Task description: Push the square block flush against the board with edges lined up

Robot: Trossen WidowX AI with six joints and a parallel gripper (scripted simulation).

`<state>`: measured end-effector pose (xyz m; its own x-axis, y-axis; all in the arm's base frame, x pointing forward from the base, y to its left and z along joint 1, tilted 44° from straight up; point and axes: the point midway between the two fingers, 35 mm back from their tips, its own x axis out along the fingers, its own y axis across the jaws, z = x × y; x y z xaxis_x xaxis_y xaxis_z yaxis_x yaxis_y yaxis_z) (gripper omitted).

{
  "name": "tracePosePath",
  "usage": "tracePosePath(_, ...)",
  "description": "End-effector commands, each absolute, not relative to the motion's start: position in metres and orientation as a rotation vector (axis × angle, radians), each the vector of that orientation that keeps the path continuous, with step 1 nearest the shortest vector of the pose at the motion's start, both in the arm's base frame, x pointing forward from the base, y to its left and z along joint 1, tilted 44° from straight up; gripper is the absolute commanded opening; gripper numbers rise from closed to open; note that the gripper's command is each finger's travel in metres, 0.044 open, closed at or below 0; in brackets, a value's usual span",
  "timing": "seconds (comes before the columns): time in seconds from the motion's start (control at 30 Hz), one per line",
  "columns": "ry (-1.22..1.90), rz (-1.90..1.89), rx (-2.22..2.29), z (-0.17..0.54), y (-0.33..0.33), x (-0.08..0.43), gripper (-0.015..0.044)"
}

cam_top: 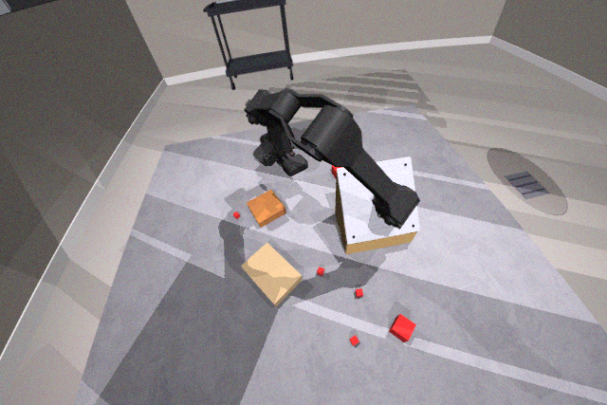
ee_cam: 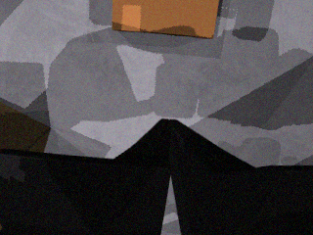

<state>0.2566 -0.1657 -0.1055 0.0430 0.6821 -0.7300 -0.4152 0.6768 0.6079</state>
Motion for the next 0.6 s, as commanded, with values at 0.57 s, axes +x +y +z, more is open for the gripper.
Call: tracePosePath(0.57, 1.251, 0.900, 0.101, -0.030, -0.043, 0.391, 0.0000)
